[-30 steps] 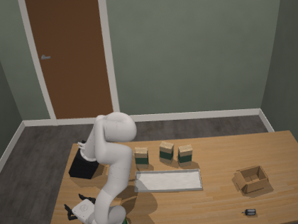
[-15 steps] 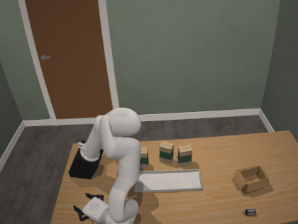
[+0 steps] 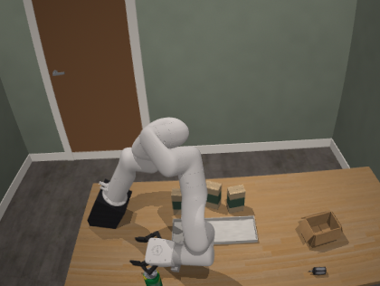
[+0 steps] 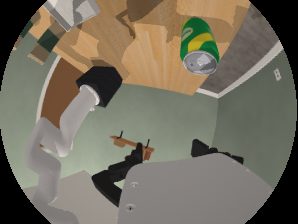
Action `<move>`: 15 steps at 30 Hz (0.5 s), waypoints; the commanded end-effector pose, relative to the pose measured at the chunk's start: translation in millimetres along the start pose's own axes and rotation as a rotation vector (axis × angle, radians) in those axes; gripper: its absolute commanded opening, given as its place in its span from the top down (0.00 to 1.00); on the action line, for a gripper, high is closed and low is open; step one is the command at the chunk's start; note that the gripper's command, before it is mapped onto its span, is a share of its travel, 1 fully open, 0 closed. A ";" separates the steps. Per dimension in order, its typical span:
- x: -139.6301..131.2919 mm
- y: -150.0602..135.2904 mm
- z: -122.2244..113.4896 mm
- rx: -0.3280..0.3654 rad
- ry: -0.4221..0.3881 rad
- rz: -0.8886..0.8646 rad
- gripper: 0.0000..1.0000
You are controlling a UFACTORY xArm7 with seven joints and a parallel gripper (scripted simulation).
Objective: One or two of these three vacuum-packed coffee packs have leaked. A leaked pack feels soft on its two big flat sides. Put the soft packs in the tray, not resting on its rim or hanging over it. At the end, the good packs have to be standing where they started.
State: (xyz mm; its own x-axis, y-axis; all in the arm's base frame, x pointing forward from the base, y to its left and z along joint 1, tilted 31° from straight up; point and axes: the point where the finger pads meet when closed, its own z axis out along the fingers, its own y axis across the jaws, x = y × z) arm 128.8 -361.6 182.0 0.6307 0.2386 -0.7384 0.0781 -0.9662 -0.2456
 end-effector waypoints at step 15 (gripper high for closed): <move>16.3 -90.3 -95.7 -0.413 -0.003 -0.410 0.00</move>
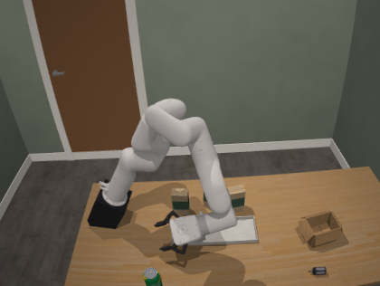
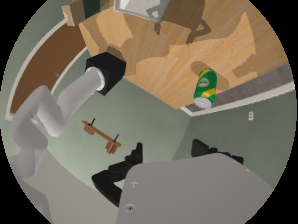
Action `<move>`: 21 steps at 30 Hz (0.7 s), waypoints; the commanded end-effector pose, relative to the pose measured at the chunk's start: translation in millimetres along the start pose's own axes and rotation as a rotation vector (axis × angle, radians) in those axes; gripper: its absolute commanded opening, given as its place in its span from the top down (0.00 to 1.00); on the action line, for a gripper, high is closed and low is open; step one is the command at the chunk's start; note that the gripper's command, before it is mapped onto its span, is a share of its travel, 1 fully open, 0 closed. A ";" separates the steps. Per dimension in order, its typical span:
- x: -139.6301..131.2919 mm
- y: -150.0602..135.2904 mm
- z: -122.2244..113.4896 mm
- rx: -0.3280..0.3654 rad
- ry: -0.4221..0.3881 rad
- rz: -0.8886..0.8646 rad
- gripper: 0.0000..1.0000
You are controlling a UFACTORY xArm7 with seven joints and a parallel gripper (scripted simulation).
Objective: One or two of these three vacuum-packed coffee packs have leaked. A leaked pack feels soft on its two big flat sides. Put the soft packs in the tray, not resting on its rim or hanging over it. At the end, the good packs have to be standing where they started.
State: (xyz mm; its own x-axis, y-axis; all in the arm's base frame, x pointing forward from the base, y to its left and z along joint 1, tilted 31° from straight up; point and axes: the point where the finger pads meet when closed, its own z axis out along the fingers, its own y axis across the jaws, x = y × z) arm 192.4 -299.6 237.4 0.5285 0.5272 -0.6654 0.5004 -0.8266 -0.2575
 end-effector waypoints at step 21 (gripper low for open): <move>55.4 -86.7 -89.0 -0.509 -0.026 -0.575 0.00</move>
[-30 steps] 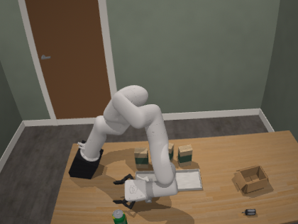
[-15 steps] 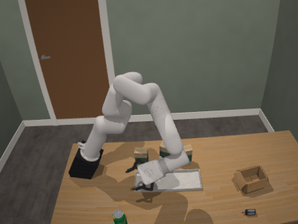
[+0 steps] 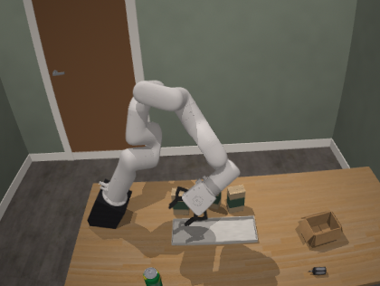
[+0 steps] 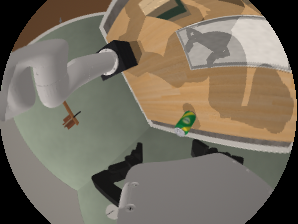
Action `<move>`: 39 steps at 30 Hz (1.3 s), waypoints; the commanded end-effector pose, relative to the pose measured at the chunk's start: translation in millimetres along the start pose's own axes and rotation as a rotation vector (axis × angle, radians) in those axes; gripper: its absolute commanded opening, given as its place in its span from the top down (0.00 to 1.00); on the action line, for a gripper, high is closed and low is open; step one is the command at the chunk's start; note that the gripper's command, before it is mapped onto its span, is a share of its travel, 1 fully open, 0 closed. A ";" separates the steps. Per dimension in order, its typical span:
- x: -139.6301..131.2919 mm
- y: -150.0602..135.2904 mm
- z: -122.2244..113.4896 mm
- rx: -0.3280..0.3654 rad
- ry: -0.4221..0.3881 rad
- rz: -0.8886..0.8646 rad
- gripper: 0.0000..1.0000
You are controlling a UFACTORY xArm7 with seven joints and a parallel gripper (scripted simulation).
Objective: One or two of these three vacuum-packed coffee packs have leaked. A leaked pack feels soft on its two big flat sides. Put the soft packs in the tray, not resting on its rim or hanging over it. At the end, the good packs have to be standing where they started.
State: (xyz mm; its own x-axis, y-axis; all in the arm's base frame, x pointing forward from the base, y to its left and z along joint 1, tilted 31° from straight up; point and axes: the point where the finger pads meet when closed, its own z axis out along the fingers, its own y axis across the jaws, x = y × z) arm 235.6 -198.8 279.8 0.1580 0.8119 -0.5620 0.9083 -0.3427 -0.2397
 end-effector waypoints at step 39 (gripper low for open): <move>160.0 -56.5 -74.5 -0.811 -0.108 -1.061 0.00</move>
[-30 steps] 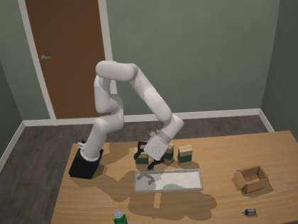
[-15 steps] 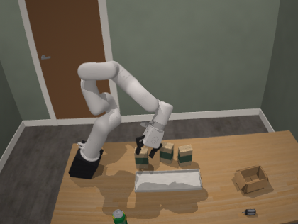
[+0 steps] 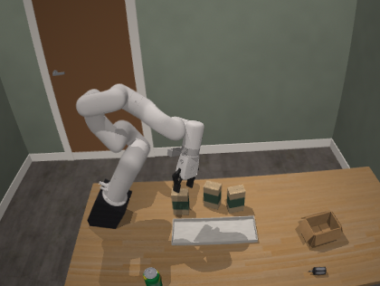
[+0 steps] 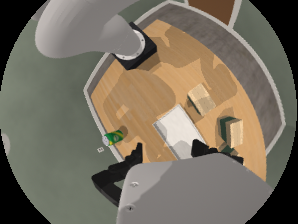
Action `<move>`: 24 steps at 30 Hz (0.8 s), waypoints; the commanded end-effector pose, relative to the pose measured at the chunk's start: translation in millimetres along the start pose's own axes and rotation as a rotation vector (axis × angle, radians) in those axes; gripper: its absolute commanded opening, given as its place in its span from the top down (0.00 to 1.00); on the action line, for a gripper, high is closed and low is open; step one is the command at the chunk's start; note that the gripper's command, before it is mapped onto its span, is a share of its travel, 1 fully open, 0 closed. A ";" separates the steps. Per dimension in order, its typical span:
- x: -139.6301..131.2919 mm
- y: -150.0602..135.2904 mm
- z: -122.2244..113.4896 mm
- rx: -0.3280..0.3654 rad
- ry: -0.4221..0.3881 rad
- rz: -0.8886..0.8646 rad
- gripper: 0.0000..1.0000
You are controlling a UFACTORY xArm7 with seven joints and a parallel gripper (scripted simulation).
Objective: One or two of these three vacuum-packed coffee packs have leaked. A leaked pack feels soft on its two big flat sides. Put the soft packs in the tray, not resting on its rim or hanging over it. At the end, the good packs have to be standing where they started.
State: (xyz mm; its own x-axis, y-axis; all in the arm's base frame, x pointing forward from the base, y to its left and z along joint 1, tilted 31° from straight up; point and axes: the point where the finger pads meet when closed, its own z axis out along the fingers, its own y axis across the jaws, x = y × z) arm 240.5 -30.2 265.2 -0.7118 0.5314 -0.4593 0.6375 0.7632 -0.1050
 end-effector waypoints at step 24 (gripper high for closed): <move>87.6 67.5 -18.1 -0.416 -0.095 -0.583 0.00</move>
State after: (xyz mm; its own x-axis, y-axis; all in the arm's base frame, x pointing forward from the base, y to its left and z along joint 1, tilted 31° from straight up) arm 217.7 68.2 234.1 -0.8668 0.0057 -0.4986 0.0209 0.9995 -0.0250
